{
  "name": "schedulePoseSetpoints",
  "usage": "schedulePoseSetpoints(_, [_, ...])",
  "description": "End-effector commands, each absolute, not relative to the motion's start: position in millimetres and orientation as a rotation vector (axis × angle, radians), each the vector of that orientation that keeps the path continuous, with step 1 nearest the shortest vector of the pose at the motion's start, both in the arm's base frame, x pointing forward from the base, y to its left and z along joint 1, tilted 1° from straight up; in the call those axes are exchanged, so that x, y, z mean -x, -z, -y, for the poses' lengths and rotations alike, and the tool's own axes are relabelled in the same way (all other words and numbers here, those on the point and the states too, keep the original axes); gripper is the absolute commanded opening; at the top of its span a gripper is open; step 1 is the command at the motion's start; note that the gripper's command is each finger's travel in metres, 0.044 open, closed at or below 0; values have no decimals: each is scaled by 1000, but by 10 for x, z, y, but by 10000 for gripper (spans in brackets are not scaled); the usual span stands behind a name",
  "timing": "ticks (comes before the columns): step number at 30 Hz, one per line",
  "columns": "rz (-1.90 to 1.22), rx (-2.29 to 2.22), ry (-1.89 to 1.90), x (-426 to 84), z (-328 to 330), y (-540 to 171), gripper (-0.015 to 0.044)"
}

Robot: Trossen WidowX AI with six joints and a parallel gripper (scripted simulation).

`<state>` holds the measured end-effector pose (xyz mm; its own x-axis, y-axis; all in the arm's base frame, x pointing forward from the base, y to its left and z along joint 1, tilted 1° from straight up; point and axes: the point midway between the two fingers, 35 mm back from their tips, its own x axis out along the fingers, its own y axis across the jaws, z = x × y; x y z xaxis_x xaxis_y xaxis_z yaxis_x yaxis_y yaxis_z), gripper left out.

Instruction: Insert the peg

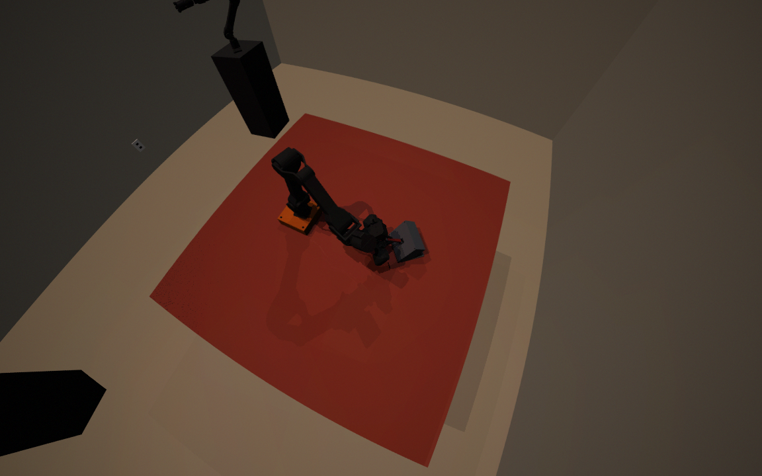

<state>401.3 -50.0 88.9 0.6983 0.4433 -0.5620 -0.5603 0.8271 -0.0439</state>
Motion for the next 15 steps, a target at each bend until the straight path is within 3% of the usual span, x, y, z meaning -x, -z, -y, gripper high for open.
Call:
schedulePoseSetpoints(1, [-567,219,-566,-4019,492,-877,0])
schedulePoseSetpoints(15, [-566,219,-566,-4067,466,-824,0])
